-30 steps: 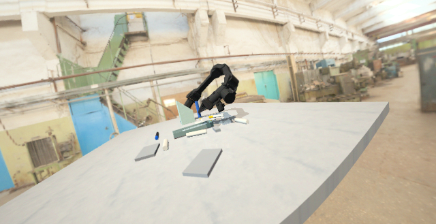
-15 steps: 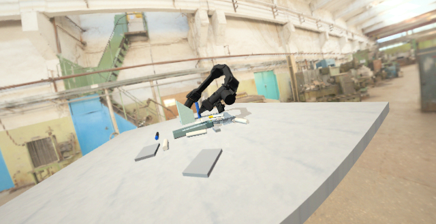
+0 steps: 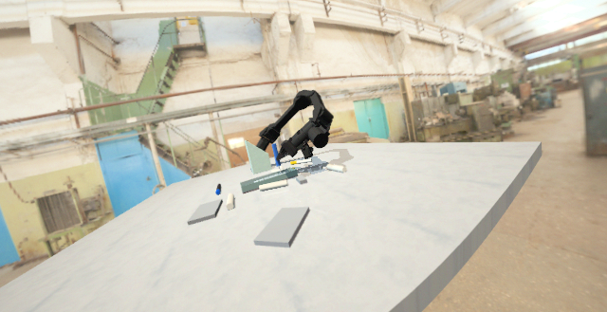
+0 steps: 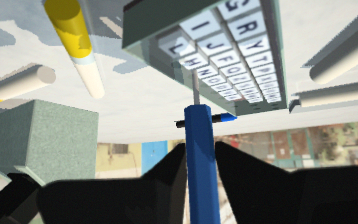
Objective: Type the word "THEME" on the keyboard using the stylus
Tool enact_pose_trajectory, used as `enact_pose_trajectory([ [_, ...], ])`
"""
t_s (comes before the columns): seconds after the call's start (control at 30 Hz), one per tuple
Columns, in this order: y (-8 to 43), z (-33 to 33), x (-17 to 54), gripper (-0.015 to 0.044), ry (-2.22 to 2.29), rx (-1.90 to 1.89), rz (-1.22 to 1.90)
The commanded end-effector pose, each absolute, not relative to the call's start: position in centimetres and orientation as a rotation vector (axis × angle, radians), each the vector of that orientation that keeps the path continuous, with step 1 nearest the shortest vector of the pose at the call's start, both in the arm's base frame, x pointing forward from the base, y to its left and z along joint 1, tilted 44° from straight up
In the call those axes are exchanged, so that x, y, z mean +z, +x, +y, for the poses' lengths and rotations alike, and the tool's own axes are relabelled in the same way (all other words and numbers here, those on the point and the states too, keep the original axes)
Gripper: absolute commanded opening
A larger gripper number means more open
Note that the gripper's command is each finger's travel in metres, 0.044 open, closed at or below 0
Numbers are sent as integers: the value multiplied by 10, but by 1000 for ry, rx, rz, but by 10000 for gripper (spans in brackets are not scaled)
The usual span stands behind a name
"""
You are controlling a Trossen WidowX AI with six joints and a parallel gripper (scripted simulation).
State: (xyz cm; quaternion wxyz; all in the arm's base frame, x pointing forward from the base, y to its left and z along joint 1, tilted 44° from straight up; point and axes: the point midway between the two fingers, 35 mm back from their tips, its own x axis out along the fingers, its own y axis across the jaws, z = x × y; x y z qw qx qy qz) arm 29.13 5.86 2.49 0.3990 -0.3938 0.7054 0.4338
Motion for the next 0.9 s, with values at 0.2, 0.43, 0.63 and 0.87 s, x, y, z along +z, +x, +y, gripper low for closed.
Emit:
enact_pose_trajectory([
  [0.2,291,62,22,81,-991,1098,1785],
  [0.43,291,64,20,81,-991,1098,1785],
  [0.63,291,65,19,81,-991,1098,1785],
  [0.87,291,67,17,81,-991,1098,1785],
])
